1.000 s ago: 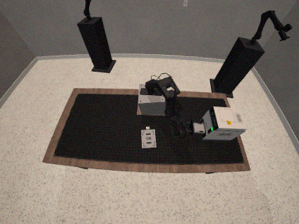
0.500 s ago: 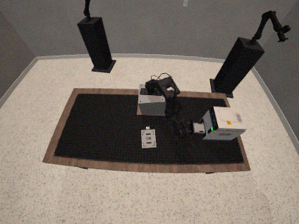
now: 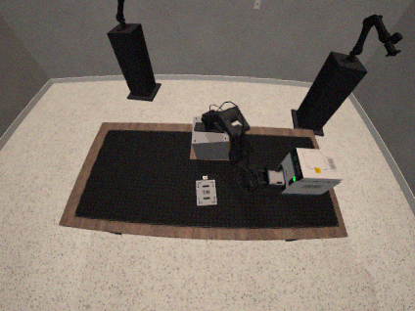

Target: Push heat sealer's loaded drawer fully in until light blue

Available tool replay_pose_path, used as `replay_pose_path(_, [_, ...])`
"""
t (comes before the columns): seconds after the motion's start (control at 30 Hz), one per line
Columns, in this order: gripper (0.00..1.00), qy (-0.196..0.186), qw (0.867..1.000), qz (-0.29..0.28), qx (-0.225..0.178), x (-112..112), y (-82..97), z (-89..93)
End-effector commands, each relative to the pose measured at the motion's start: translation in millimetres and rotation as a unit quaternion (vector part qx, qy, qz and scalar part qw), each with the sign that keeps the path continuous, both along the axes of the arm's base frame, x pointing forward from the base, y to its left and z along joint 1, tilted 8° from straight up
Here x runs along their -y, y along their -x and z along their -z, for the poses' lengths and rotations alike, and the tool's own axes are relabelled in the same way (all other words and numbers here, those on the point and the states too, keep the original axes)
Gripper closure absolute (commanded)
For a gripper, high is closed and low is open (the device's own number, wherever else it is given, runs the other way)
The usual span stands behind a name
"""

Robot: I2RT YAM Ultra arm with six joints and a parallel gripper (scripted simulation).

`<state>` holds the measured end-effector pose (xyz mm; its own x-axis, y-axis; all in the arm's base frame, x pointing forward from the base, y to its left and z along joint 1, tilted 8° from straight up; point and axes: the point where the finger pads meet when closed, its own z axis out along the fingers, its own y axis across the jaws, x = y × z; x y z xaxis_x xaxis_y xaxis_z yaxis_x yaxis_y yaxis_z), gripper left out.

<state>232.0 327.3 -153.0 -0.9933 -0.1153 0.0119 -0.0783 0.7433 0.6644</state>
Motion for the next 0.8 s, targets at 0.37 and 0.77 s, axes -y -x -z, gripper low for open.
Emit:
replay_pose_path(0.37, [0.84,-0.023,0.999,-0.004,0.033,-17.8,-18.0,-18.6])
replay_pose_path(0.77, [0.93,-0.019,0.999,-0.004,0.029,-16.3,-16.3,-17.3])
